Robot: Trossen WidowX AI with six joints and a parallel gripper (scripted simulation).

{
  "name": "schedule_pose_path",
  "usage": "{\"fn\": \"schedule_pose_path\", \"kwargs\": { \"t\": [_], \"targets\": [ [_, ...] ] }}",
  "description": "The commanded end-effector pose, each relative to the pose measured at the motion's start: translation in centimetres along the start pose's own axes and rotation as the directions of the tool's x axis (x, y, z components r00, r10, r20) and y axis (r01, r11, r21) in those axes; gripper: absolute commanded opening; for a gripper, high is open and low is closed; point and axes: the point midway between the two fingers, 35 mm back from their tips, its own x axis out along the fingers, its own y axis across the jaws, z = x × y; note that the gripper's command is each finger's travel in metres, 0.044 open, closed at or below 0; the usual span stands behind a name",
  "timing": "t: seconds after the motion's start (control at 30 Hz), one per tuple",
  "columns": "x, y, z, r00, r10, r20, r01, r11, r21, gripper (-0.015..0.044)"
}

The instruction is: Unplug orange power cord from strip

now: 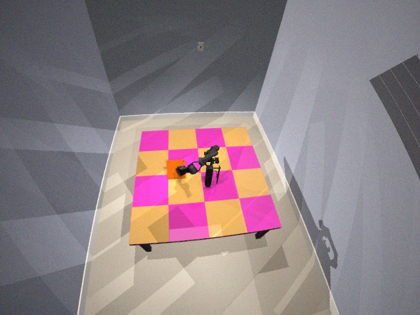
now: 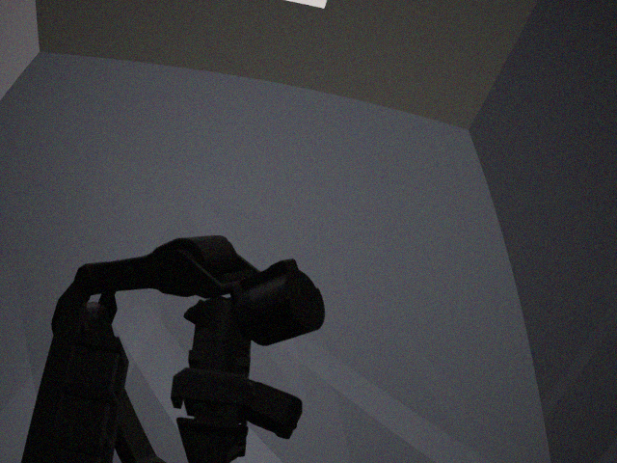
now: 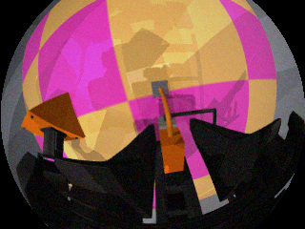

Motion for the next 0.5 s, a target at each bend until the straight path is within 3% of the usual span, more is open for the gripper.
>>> {"fn": "schedule_pose_path", "kwargs": {
  "t": [0.0,0.47],
  "targets": [
    [0.0,0.0,-0.8,1.0,-0.003,-0.003,0.003,1.0,-0.003,0.016],
    [0.0,0.0,-3.1,1.0,-0.003,-0.005,0.003,1.0,-0.004,0.016]
  ]
}}
